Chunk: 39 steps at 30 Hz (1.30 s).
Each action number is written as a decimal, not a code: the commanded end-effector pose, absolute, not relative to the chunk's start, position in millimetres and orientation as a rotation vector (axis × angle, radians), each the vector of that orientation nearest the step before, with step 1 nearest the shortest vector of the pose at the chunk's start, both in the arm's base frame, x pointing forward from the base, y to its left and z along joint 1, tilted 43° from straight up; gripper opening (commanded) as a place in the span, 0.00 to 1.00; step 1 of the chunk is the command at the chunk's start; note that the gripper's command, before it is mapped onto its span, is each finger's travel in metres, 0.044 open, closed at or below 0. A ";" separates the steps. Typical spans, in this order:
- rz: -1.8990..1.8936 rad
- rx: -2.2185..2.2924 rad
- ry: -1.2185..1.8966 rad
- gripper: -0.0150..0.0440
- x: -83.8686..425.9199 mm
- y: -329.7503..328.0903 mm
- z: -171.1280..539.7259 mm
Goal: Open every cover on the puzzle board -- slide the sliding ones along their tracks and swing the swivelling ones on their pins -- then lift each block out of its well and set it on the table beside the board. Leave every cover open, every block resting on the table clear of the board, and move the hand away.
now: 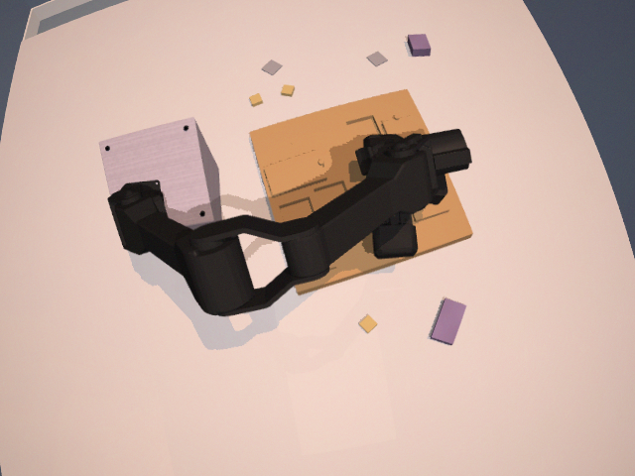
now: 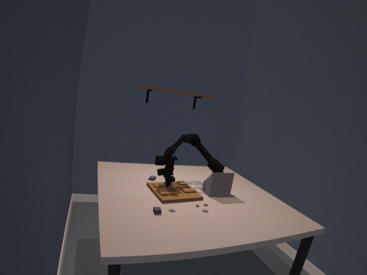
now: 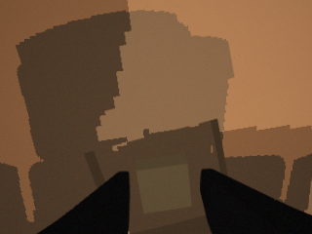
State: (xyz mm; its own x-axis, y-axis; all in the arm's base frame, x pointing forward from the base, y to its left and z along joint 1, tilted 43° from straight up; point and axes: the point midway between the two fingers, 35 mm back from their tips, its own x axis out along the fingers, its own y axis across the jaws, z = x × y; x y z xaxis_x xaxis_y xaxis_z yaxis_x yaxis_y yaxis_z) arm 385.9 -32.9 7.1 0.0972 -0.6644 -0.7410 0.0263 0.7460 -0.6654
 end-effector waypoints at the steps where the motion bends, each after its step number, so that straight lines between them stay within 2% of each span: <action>1: -0.554 -0.582 1.399 0.50 384.5 -35.2 4.6; 13: -0.555 -0.571 1.395 0.39 385.5 -33.9 6.1; 39: -0.552 -0.576 1.398 0.39 382.6 -13.9 26.7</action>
